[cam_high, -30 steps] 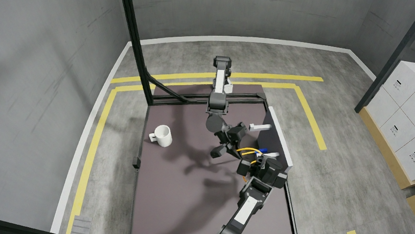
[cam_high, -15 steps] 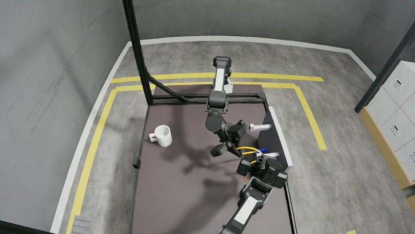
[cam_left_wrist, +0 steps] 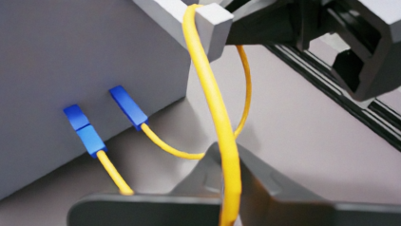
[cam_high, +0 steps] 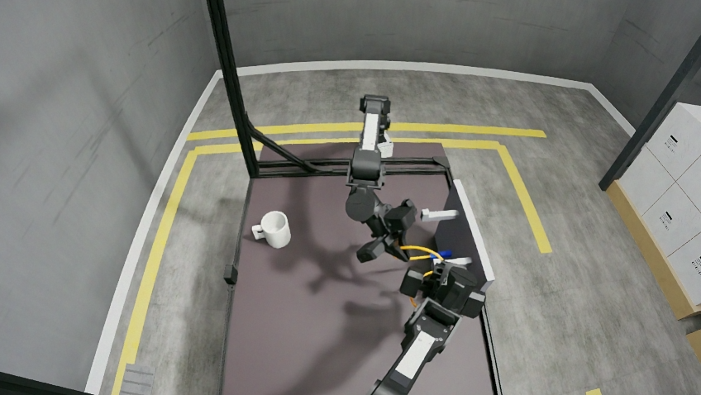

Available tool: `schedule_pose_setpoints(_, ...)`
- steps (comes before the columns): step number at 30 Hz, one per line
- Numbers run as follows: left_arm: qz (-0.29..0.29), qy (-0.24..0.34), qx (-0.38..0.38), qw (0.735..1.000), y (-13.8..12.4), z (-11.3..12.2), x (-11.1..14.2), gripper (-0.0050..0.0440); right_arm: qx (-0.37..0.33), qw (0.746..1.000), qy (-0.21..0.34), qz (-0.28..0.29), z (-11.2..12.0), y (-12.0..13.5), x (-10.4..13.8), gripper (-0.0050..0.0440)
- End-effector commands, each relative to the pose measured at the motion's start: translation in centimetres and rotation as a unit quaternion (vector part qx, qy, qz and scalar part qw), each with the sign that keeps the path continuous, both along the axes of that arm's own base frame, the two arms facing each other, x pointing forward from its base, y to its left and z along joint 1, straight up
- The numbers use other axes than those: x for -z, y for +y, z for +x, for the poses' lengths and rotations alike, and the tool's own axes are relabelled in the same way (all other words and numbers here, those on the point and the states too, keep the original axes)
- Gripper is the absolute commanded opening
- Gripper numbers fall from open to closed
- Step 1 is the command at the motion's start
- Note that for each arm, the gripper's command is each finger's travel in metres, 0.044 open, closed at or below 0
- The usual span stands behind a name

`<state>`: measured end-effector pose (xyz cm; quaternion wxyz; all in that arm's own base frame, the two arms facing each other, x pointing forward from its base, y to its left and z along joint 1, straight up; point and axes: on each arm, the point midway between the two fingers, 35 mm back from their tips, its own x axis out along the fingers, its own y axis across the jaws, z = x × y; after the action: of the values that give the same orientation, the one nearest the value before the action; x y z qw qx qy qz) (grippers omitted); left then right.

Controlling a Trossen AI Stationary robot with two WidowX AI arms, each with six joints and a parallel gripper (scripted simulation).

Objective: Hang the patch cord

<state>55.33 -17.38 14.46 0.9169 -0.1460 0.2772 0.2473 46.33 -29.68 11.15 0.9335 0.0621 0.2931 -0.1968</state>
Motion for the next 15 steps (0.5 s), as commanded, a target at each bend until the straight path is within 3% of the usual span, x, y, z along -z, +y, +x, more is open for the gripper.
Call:
schedule_pose_setpoints(1, -0.001, -0.004, -0.008, 1.0, 0.1, 0.0, -0.8, 0.0025, 0.0, 1.0, -0.011, -0.008, 0.1, -0.1, -1.3, 0.004)
schedule_pose_setpoints(15, 0.006, 0.001, -0.027, 1.0, 1.2, -0.3, -1.6, 0.0025, 0.0, 1.0, -0.011, -0.008, 0.1, -0.1, -1.3, 0.004)
